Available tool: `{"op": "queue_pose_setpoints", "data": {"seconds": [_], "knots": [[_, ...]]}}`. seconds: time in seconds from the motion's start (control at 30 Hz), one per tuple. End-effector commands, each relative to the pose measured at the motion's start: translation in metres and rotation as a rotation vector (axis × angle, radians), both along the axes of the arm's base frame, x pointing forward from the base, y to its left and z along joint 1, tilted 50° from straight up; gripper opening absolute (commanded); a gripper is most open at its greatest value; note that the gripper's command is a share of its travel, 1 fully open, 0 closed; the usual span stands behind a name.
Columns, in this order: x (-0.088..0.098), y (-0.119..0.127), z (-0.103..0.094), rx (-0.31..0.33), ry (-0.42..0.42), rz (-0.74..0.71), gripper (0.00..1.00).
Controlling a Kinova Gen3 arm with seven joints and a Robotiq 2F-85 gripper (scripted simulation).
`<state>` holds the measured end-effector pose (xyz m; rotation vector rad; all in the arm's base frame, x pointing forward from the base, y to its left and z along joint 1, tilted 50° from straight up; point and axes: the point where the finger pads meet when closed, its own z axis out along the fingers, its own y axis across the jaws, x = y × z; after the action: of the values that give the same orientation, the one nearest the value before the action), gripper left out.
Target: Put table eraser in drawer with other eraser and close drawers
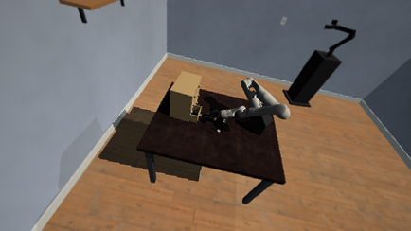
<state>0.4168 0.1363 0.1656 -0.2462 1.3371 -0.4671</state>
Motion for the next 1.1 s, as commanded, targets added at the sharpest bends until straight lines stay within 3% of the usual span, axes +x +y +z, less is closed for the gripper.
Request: {"op": "queue_pose_setpoints", "data": {"seconds": [0.0, 0.1, 0.6, 1.07], "knots": [[-0.009, 0.008, 0.002, 0.004, 0.0, 0.014, 0.33], [-0.012, 0.009, 0.003, 0.004, 0.0, 0.014, 0.33], [-0.066, 0.026, 0.016, 0.004, 0.0, 0.014, 0.33], [-0.082, 0.031, 0.02, 0.004, 0.0, 0.014, 0.33]]}}
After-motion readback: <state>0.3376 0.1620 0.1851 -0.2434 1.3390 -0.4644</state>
